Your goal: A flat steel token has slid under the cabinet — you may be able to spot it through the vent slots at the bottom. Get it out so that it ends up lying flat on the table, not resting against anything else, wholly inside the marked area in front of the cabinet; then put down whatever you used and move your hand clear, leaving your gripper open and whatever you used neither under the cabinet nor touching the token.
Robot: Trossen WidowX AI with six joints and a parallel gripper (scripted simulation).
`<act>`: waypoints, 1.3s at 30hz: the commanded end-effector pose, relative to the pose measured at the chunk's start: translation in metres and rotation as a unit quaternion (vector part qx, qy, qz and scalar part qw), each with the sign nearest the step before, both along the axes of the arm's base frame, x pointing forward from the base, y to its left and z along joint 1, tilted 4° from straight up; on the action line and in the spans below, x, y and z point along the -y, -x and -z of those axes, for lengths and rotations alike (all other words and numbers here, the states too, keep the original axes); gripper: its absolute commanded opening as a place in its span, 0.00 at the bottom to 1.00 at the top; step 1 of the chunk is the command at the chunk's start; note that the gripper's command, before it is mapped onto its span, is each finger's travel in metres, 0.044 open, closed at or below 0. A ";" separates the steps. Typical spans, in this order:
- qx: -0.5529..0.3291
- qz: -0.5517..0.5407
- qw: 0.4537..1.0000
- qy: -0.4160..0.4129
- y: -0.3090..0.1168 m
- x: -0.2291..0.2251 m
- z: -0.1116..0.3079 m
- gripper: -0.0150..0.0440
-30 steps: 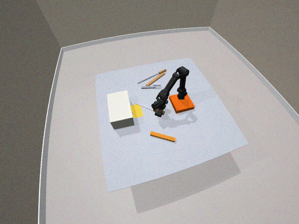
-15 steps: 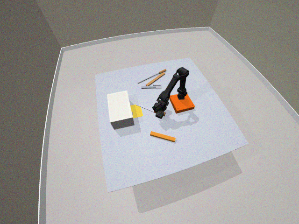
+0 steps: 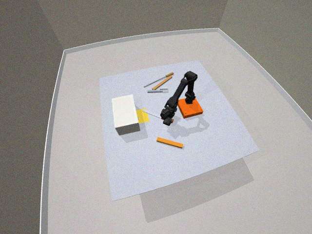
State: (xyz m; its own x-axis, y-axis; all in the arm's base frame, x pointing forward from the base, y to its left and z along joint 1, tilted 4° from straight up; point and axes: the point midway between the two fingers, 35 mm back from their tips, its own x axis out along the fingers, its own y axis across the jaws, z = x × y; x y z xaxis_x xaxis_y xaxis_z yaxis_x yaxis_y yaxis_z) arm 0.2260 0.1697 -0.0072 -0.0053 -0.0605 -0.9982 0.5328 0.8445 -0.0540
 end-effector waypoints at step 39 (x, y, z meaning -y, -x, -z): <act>0.002 -0.002 1.000 -0.008 0.007 -0.060 0.000 0.25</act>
State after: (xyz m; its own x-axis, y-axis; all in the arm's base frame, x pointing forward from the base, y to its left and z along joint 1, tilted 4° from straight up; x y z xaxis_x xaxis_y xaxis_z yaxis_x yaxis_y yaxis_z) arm 0.2182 0.2207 -0.0094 -0.0058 -0.0567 -0.9984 0.5332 0.8444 -0.0511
